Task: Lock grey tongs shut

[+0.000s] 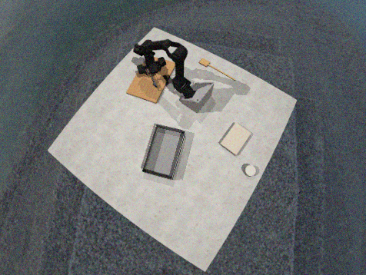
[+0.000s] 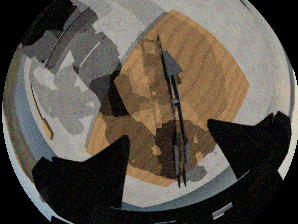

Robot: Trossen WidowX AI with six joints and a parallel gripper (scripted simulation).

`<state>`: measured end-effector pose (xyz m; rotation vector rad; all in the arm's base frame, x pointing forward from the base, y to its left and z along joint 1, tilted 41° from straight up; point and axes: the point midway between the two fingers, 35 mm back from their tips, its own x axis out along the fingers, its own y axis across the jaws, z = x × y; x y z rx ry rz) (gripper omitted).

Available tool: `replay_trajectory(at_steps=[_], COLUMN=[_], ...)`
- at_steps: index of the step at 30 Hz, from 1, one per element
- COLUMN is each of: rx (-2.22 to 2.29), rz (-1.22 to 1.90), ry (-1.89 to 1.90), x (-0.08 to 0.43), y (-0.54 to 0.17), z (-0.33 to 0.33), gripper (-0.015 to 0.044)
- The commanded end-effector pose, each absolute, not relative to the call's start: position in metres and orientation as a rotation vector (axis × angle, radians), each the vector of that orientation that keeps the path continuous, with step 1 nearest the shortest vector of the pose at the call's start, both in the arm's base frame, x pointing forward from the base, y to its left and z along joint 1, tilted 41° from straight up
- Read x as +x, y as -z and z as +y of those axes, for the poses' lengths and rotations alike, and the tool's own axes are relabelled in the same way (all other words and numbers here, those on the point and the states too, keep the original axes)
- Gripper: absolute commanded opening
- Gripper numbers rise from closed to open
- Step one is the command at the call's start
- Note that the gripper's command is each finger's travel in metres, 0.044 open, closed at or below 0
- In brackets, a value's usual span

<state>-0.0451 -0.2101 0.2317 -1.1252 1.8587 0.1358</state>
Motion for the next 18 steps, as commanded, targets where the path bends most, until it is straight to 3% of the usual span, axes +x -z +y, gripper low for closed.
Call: replay_trajectory(at_steps=[1, 8, 18], rx=[-1.135, -1.137, -1.161], rz=[1.858, 1.857, 1.872], ry=[-0.138, -0.143, -0.119], x=[-0.039, -0.011, -0.007], y=[-0.234, -0.214, -0.220], z=[-0.159, -0.071, -0.059], gripper=[0.0440, 0.0440, 0.0440])
